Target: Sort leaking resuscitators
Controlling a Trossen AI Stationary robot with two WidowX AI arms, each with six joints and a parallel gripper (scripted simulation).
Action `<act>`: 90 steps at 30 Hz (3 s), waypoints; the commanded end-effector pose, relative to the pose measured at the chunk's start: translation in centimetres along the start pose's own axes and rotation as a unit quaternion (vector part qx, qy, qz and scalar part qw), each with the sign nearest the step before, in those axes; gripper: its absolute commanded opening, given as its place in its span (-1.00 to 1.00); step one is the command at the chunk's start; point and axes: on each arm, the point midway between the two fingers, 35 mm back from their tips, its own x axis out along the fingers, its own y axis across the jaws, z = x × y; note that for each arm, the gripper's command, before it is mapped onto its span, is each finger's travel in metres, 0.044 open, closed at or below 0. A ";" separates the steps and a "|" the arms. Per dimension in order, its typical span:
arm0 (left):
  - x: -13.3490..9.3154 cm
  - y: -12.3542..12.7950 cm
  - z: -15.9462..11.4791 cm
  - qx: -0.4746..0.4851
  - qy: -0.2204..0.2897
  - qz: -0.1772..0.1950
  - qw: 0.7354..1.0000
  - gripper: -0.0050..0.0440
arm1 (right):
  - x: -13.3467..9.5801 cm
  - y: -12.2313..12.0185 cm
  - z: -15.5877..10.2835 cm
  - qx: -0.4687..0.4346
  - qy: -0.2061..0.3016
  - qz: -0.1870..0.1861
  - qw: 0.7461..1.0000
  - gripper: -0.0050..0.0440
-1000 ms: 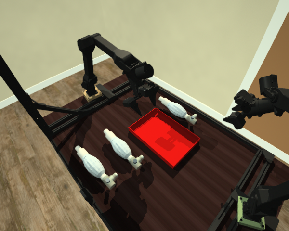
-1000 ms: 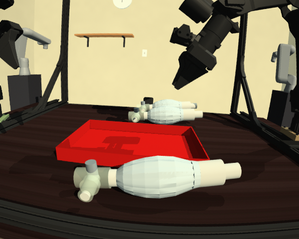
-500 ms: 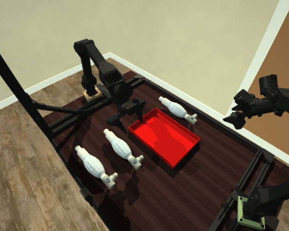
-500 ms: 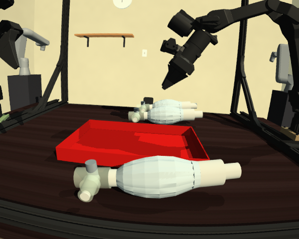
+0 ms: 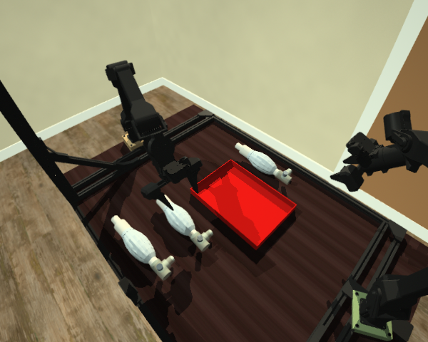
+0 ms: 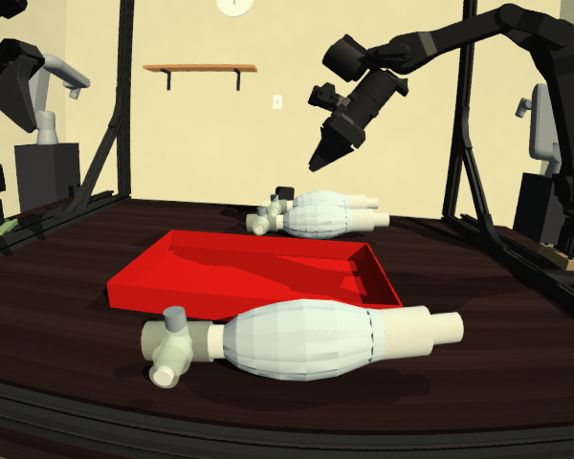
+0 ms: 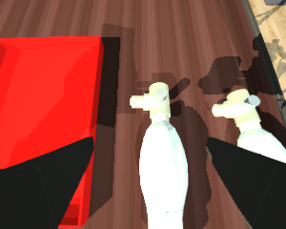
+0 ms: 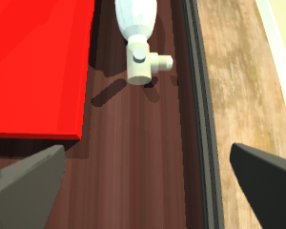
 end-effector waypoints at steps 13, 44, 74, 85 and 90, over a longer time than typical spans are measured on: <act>0.3 -2.1 -0.4 0.002 -0.002 -0.003 1.000 1.00 | 4.7 3.2 3.5 0.004 0.032 0.012 0.999 0.87; 0.4 -2.1 -0.5 0.002 -0.001 -0.003 1.000 1.00 | 15.3 20.6 10.5 -0.001 0.061 0.014 0.998 0.87; 0.4 -2.1 -0.4 0.002 -0.002 -0.003 1.000 1.00 | 19.1 38.3 11.3 0.020 0.016 0.007 1.000 0.87; 0.7 -2.3 -0.8 0.003 -0.002 -0.003 1.000 1.00 | 19.1 38.3 11.3 0.014 0.020 0.013 1.000 0.87; 0.7 -2.3 -0.8 0.003 -0.002 -0.003 1.000 1.00 | 19.1 38.3 11.3 0.014 0.020 0.013 1.000 0.87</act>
